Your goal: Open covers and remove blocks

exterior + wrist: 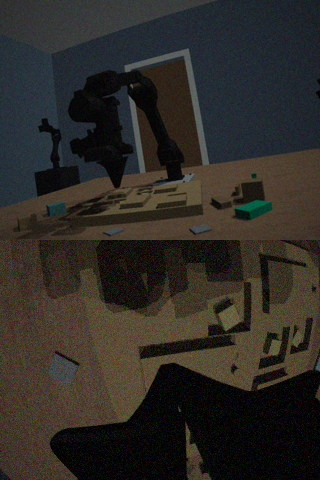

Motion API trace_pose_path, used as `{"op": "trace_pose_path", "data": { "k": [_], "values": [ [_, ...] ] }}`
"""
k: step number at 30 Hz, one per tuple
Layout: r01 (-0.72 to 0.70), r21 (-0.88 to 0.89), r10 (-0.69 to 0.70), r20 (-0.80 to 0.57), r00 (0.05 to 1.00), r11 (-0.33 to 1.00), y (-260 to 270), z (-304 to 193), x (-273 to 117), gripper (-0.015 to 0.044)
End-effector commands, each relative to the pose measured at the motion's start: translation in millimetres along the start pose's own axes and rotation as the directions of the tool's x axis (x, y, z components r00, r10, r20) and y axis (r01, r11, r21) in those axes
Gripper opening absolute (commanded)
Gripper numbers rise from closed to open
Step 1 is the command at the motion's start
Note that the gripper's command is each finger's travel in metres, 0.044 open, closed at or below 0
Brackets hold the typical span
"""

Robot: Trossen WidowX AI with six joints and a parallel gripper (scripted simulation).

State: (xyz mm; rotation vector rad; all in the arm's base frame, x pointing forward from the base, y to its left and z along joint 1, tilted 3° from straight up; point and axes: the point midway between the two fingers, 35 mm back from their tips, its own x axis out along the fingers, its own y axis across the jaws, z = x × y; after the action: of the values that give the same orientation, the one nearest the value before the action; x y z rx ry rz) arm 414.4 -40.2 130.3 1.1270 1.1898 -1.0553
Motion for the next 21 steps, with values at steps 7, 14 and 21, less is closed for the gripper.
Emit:
{"op": "trace_pose_path", "data": {
  "k": [7,14,21],
  "values": [
    [0.003,-0.234,-0.003,0.0,1.0,0.972,-42.3,-1.2,-14.4,0.0],
    [0.005,-0.425,-0.005,0.001,1.0,0.905,-80.5,-4.5,-21.1,0.0],
    [0.005,-0.758,-0.006,0.001,1.0,0.653,-113.1,-9.3,-22.6,0.0]
  ]
}}
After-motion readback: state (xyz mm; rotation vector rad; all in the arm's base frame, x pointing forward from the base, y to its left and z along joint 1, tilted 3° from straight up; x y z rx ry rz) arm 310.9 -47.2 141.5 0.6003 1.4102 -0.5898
